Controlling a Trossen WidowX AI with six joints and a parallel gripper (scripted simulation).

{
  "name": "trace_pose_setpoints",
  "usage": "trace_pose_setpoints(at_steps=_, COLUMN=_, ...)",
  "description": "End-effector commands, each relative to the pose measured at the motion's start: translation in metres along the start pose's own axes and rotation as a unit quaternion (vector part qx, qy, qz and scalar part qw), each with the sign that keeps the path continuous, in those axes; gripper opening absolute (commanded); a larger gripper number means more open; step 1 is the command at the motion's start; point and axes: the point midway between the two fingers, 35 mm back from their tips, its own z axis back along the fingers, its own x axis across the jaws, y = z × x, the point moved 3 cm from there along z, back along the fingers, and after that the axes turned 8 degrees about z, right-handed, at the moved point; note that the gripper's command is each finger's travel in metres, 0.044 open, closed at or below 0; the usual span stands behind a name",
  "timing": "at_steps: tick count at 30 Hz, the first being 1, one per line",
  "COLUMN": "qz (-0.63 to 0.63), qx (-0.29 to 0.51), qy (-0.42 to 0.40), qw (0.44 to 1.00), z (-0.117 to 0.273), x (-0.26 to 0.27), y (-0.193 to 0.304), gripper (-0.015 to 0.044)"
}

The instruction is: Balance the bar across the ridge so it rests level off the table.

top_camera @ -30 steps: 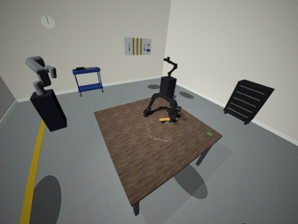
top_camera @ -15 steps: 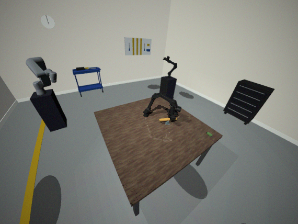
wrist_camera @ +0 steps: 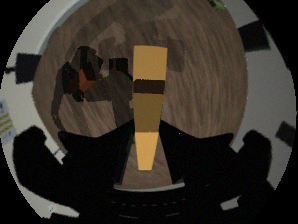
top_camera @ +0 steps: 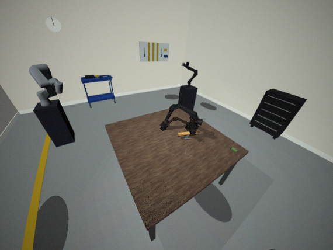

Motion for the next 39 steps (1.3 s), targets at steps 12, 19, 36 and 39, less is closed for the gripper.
trace_pose_setpoints(at_steps=12, qz=-0.001, qx=0.000, qy=0.001, qw=1.000, z=-0.0012, x=-0.0004, y=0.0001, gripper=0.0000)
trace_pose_setpoints(at_steps=19, qz=-0.001, qx=0.000, qy=0.001, qw=1.000, z=-0.0017, x=-0.0003, y=0.0002, gripper=0.0000)
trace_pose_setpoints(at_steps=36, qz=-0.001, qx=0.000, qy=0.001, qw=1.000, z=-0.0032, x=-0.0001, y=0.0003, gripper=0.0000)
trace_pose_setpoints(at_steps=39, qz=-0.001, qx=0.000, qy=0.001, qw=1.000, z=-0.0034, x=-0.0001, y=0.0002, gripper=0.0000)
